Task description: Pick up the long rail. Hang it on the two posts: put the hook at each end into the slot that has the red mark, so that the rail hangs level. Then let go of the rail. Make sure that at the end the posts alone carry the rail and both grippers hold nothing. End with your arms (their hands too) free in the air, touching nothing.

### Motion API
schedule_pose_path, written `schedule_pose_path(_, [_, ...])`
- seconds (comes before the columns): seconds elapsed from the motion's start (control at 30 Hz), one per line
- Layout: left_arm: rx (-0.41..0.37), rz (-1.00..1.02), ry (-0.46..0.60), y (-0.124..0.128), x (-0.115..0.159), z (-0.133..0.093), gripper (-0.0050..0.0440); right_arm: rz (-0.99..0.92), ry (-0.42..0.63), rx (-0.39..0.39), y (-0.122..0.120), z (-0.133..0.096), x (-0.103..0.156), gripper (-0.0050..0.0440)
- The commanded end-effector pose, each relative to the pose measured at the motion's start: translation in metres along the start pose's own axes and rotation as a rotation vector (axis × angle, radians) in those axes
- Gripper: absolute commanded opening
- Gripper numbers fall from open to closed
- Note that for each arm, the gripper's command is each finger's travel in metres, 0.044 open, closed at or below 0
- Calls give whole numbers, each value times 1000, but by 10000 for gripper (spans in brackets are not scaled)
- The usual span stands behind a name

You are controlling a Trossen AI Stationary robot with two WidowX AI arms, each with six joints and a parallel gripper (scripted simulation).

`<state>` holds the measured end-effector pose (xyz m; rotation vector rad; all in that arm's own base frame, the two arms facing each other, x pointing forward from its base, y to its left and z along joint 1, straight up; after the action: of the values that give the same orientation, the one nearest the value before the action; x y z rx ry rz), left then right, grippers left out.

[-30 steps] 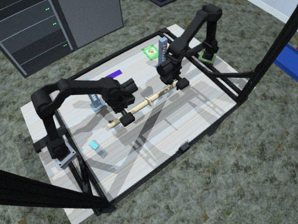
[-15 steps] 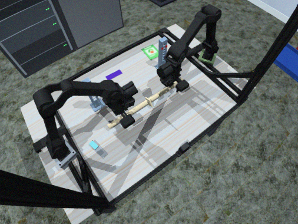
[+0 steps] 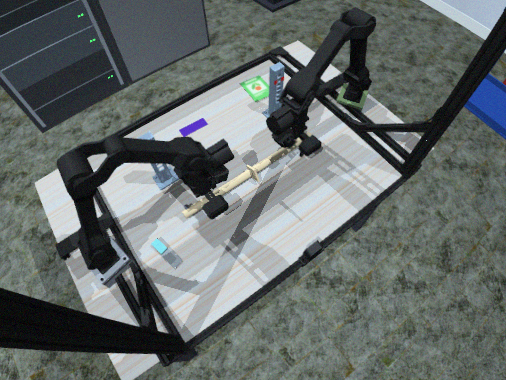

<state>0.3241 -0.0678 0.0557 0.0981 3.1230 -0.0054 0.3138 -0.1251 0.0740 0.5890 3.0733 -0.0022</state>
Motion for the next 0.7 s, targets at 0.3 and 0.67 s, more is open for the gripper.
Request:
schedule_pose_path(0.3, [-1,0,9,0,1,3,320,0,2,0,0,1,0,320])
schedule_pose_path(0.67, [-1,0,9,0,1,3,56,0,2,0,0,1,0,56])
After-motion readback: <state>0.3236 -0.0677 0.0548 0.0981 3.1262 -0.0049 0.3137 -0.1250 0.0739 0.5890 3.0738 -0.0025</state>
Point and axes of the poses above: on each arm, the point midway between the two fingers, 35 mm back from their tips, its own z axis out along the fingers, its own y axis across the jaws, x = y × z, the point moved 5 cm from there along -z, back along the fingers, and after that the axes turned 7 degrees about -z, right-handed, at the moved point
